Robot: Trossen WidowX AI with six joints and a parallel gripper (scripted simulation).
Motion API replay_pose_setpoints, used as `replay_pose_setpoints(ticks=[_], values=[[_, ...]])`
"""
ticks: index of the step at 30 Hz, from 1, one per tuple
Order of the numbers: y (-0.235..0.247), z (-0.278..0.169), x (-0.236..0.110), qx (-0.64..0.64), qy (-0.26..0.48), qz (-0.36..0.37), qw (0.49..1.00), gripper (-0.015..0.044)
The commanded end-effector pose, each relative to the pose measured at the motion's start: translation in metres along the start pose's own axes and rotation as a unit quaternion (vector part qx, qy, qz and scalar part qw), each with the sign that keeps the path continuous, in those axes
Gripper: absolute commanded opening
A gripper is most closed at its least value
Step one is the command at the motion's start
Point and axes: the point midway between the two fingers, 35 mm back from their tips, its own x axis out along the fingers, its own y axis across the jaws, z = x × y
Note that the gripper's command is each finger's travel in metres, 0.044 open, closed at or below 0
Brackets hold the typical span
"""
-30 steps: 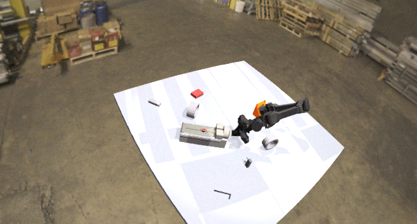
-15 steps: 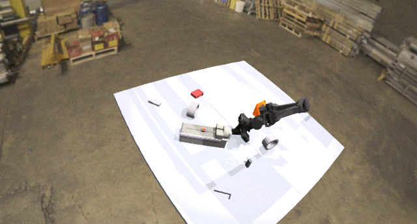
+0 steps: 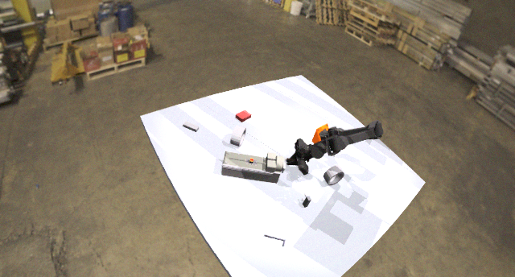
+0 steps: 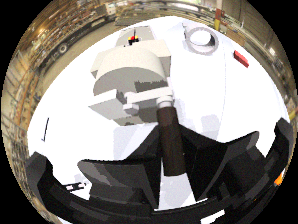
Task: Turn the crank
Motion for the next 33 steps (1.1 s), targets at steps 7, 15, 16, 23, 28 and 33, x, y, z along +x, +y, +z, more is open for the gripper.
replay_pose_setpoints(ticks=[7, 15, 16, 23, 28, 33], values=[[0.002, 0.007, -0.007, 0.001, -0.003, 0.0, 1.0, 0.0], [0.005, 0.01, -0.011, 0.001, -0.003, 0.0, 1.0, 0.0], [0.006, 0.01, -0.011, 0.001, -0.003, 0.0, 1.0, 0.0], [0.009, 0.013, -0.014, 0.001, -0.003, 0.0, 1.0, 0.0], [0.01, 0.014, -0.015, 0.001, -0.003, 0.0, 1.0, 0.0], [0.011, 0.014, -0.015, 0.001, -0.003, 0.0, 1.0, 0.0]])
